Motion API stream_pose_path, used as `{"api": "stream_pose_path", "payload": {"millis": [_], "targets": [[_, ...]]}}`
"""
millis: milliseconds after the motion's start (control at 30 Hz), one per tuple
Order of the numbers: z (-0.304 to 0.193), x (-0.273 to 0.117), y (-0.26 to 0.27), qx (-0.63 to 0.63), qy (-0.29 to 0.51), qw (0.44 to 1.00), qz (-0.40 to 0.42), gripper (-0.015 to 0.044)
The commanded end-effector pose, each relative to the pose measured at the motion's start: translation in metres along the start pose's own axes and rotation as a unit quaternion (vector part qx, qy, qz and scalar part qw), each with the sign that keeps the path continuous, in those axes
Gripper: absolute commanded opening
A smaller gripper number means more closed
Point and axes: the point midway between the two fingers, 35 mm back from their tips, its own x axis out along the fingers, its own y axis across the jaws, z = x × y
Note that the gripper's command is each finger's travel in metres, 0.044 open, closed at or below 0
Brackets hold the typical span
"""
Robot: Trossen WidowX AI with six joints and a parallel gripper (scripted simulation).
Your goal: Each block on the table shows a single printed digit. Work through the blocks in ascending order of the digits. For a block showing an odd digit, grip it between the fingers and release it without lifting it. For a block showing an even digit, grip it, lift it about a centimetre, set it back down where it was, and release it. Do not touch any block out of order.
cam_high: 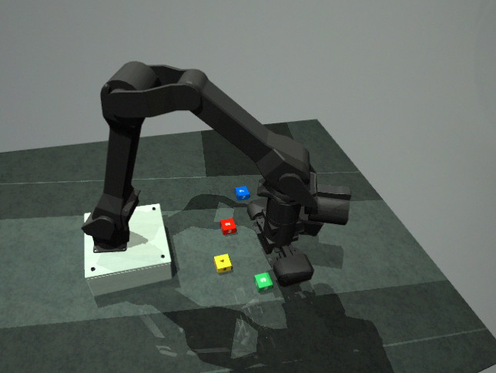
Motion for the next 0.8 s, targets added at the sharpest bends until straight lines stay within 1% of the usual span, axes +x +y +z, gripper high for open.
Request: {"api": "stream_pose_path", "payload": {"millis": [0,100,133,767], "targets": [[-0.012,0.044,0.005,-0.002,0.02,1.0,0.012,0.0304],[-0.012,0.044,0.005,-0.002,0.02,1.0,0.012,0.0383],[-0.012,0.044,0.005,-0.002,0.02,1.0,0.012,0.04],[-0.012,0.07,0.006,-0.002,0.02,1.0,0.012,0.04]]}}
